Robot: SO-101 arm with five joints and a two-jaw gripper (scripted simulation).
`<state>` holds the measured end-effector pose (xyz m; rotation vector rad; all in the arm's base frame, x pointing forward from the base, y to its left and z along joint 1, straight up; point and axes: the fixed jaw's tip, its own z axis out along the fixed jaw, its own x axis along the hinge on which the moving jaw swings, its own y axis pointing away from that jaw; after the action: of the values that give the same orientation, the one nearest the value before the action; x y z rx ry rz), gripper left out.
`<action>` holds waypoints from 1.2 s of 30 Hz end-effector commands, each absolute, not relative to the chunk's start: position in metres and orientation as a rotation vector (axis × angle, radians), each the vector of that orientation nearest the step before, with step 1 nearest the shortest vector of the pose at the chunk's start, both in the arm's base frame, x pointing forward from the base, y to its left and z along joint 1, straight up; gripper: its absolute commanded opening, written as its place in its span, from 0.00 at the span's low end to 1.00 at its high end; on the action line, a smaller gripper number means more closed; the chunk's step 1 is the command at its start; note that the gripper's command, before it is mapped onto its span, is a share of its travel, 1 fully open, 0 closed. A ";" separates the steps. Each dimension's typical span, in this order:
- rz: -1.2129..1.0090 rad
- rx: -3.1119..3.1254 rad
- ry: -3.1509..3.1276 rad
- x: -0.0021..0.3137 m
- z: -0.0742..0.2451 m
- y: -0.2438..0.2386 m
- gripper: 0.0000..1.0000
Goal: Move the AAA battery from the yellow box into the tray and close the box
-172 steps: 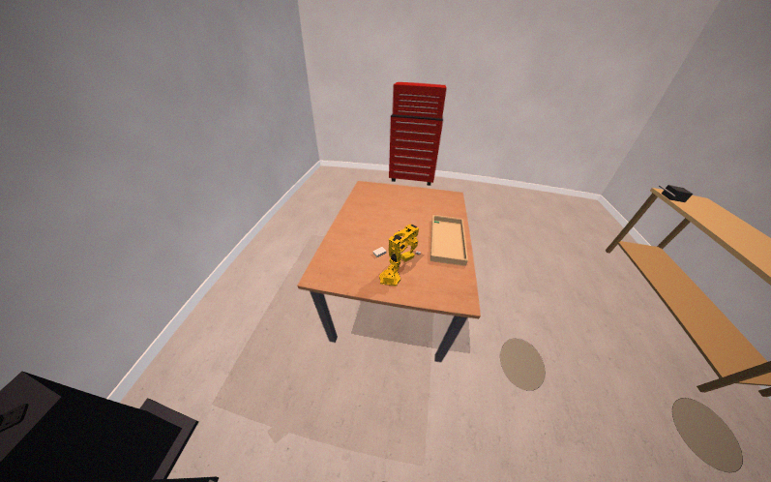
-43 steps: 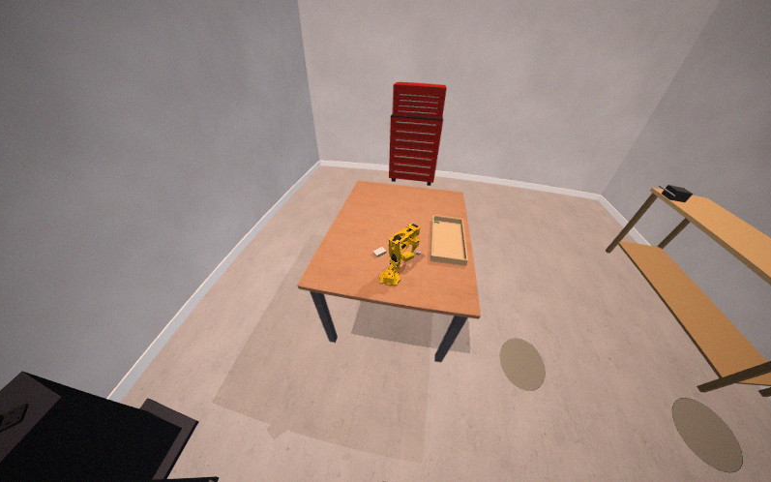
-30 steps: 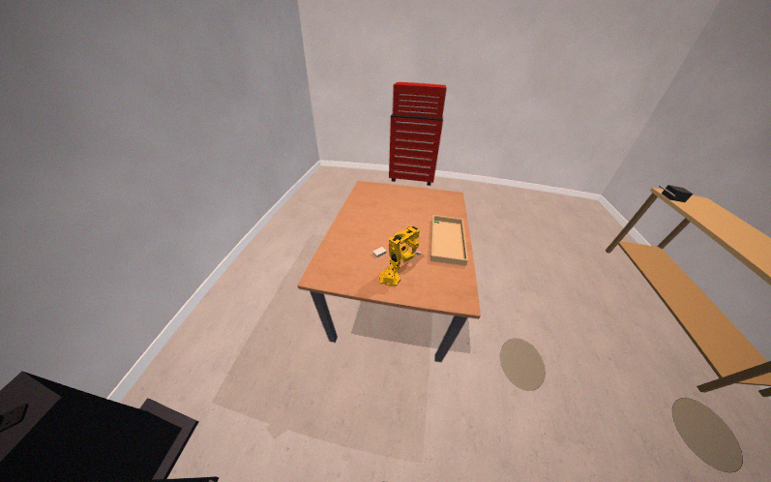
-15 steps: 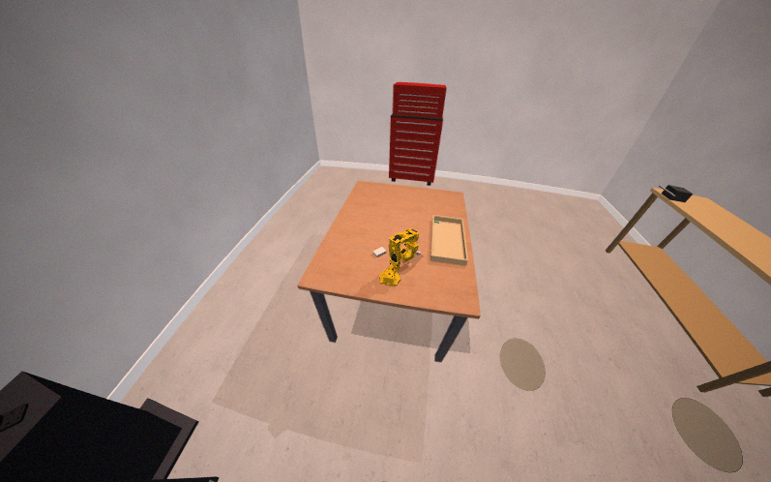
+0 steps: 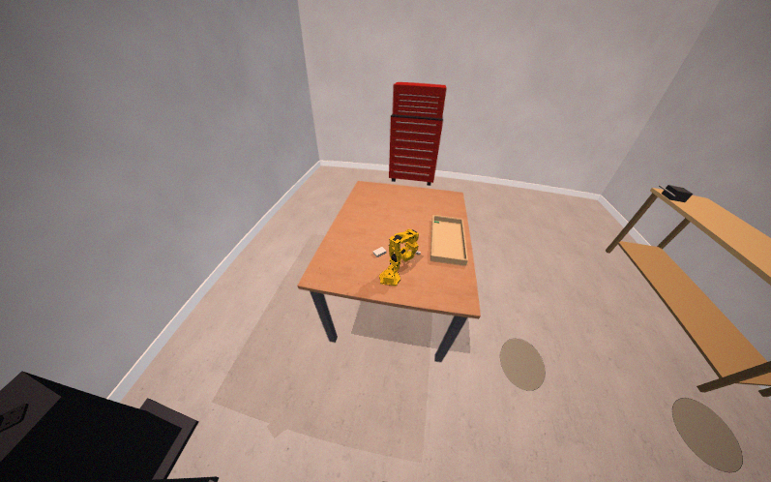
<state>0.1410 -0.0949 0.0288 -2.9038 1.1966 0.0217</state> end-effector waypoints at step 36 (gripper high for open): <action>0.000 -2.906 1.194 0.137 0.021 -0.094 0.31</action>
<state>0.1353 -0.0917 0.0183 -2.9015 1.1957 0.0440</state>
